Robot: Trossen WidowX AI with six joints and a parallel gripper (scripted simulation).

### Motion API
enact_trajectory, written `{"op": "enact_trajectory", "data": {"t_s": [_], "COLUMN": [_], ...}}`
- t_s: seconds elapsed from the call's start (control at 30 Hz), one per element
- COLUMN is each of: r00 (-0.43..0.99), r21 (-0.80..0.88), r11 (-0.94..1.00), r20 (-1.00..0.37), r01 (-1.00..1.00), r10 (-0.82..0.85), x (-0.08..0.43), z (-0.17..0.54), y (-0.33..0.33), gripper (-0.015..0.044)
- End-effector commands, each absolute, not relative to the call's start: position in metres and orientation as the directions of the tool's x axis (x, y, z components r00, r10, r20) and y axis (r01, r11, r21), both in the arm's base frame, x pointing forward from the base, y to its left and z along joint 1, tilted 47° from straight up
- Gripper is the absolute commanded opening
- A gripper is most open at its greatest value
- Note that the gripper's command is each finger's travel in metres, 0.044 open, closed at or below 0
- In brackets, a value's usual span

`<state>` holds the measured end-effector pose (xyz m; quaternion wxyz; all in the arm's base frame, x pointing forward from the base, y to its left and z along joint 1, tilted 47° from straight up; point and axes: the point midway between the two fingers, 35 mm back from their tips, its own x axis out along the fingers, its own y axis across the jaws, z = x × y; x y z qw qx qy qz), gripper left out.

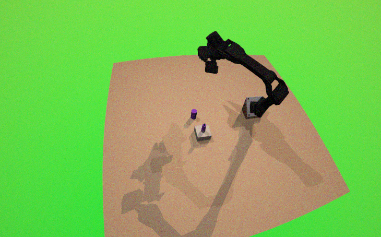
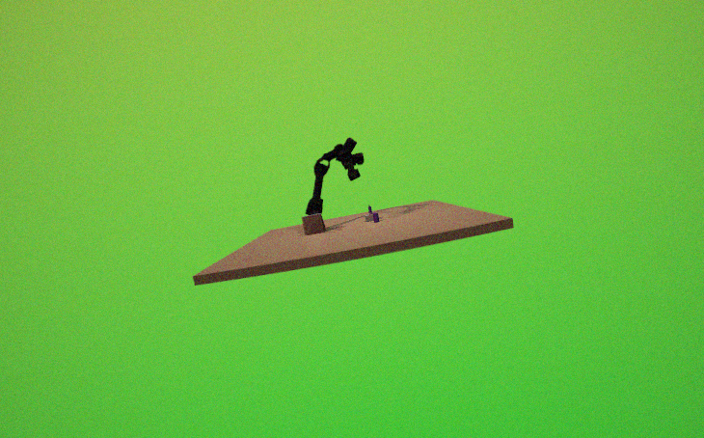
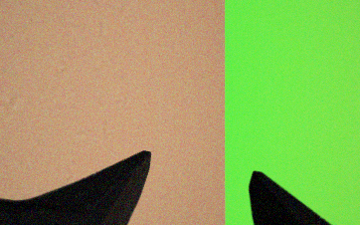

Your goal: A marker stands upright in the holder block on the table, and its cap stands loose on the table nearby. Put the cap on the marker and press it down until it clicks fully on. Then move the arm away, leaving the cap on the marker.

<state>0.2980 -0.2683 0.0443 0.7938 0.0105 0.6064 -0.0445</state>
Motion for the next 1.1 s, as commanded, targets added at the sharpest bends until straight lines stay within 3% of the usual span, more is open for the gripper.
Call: {"op": "enact_trajectory", "data": {"t_s": [0.0,0.27,0.53,1.07], "r00": [0.215,0.1,-0.042,-0.051], "r21": [0.121,0.213,0.17,0.162], "r11": [0.878,0.522,0.109,0.084], "r20": [-0.946,-0.856,-0.7,-0.687], "r01": [-0.463,-0.826,-0.979,-0.983], "r10": [0.243,0.507,0.713,0.725], "x": [0.329,0.344,0.352,0.355], "z": [0.035,0.034,0.043,0.039], "y": [-0.197,-0.125,-0.058,-0.047], "gripper": [0.025,0.025,0.025,0.025]}}
